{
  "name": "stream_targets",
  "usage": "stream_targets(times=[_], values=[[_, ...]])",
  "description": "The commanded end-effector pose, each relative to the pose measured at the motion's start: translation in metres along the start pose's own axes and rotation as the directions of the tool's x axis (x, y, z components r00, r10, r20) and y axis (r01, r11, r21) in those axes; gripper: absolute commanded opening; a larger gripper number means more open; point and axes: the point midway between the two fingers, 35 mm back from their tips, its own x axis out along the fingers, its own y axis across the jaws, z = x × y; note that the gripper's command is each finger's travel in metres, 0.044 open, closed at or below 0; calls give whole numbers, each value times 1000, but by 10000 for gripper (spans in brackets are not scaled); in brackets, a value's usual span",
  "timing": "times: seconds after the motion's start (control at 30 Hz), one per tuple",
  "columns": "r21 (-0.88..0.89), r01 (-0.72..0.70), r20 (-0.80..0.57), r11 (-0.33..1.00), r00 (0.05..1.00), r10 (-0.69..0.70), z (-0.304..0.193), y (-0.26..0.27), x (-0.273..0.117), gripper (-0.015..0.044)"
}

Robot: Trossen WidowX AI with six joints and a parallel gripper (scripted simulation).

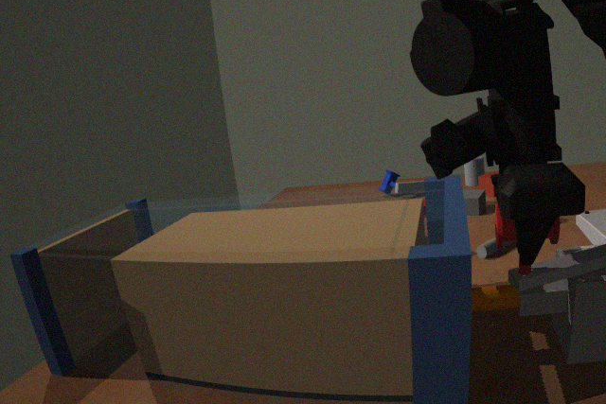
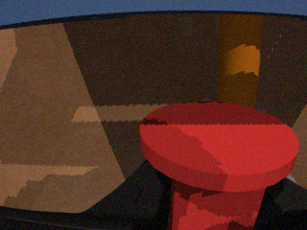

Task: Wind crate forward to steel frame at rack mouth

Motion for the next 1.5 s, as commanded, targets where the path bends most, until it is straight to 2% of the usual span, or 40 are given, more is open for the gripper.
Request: stream_targets(times=[0.0,1.47], values=[[-34,-39,-10,999,999,39,-15,23,-1,0],[-34,-41,-12,999,999,41,-43,48,-3,0]])
